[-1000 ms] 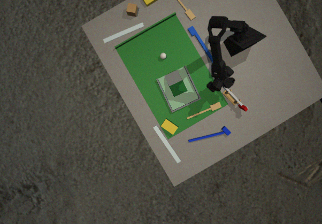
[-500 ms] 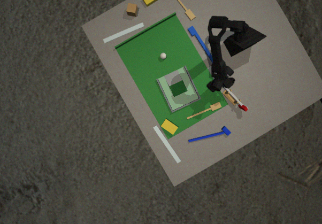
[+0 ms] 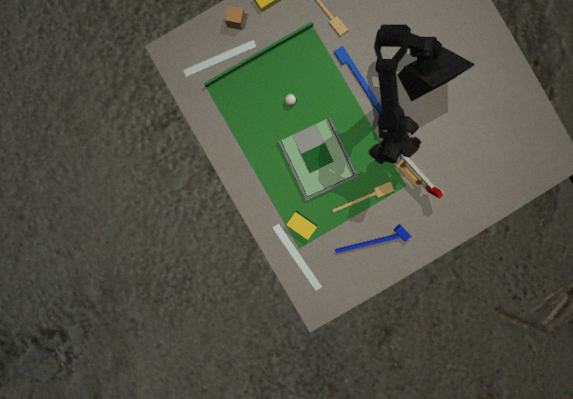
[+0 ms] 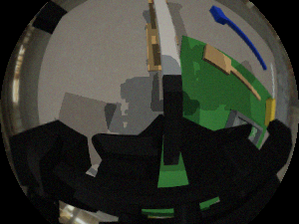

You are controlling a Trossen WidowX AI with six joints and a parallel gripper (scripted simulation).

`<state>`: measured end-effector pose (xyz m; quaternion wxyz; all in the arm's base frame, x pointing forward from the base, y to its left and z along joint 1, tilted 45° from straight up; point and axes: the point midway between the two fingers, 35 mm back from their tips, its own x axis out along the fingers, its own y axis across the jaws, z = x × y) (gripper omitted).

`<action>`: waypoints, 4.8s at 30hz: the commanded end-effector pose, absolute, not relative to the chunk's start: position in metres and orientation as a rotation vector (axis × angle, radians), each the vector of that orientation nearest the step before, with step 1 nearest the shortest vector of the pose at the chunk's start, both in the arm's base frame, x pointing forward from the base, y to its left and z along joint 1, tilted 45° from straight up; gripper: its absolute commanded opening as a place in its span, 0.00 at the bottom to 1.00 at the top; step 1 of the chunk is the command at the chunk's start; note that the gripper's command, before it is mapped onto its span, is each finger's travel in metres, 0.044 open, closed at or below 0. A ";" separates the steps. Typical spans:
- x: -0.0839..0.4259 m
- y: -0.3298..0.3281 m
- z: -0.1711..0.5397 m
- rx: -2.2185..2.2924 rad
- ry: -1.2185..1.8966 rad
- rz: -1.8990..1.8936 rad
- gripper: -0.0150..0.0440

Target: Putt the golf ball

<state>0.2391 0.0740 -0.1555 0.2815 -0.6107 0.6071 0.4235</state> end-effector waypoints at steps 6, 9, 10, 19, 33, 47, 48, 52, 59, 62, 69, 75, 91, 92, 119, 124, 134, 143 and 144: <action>0.242 0.127 -0.104 -1.625 1.603 1.143 0.25; 0.241 0.128 -0.103 -1.625 1.603 1.143 0.25; 0.244 0.124 -0.108 -1.637 1.592 1.137 0.25; 0.277 0.091 -0.061 -1.460 1.644 0.809 0.25; 0.307 0.016 0.022 -1.139 1.665 0.266 0.25; 0.295 -0.067 0.106 -0.804 1.598 -0.267 0.25; 0.292 -0.072 0.111 -0.780 1.589 -0.304 0.25; 0.280 -0.095 0.134 -0.685 1.552 -0.453 0.25; 0.252 -0.129 0.172 -0.525 1.469 -0.704 0.25; 0.249 -0.132 0.176 -0.509 1.460 -0.728 0.25; 0.249 -0.140 0.168 -0.509 1.460 -0.728 0.25; 0.248 -0.159 0.150 -0.510 1.459 -0.729 0.25; 0.247 -0.174 0.136 -0.511 1.458 -0.730 0.25; 0.247 -0.175 0.135 -0.511 1.458 -0.730 0.25; 0.242 -0.203 0.149 -0.513 1.457 -0.733 0.25; 0.241 -0.201 0.146 -0.509 1.463 -0.737 0.25; 0.261 -0.130 0.071 -0.498 1.465 -0.721 0.25; 0.260 -0.103 0.053 -0.507 1.461 -0.725 0.25; 0.261 -0.100 0.055 -0.507 1.461 -0.725 0.25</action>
